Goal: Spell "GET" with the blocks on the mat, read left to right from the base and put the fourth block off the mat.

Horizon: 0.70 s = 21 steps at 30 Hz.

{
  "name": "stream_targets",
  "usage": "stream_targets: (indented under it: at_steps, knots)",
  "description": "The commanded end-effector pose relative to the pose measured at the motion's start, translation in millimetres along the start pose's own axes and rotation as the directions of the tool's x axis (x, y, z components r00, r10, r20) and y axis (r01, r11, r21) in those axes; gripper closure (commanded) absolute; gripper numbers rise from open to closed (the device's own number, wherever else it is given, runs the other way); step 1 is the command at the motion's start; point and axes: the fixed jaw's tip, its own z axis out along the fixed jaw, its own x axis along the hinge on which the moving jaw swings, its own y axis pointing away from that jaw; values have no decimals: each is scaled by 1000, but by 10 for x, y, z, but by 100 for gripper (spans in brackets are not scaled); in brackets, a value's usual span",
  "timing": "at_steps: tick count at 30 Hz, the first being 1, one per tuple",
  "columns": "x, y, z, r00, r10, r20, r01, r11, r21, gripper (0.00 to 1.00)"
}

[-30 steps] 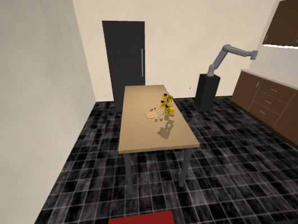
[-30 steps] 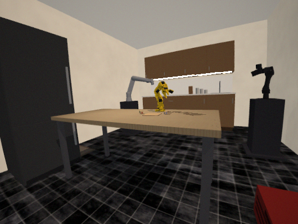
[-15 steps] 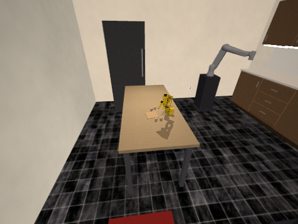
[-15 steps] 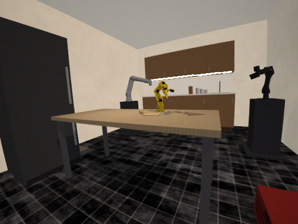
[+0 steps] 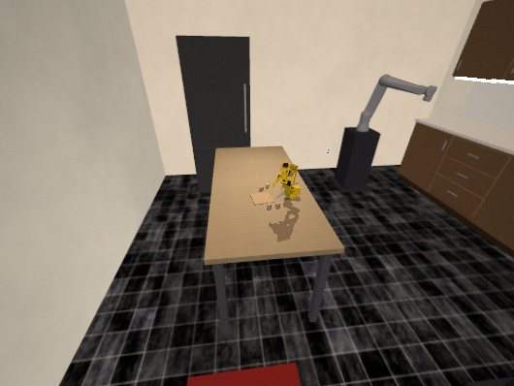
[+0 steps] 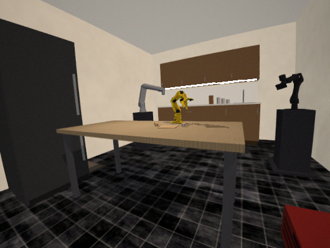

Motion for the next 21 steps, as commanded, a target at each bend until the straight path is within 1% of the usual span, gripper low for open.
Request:
stream_targets:
  at_steps: [1, 7, 12, 16, 18, 21]
  knots:
    - [-71, -20, -42, 996, 84, 43, -84, 996, 15, 68]
    - [-106, -7, -18, 960, 277, 47, -277, 961, 0, 68]
    - [-128, 1, -2, 916, 399, 47, -399, 917, -10, 68]
    - [-141, 5, 7, 883, 467, 46, -467, 884, -16, 68]
    - [-141, 5, 7, 883, 467, 46, -467, 884, -16, 68]
    - [-147, 7, 12, 863, 503, 45, -503, 864, -19, 68]
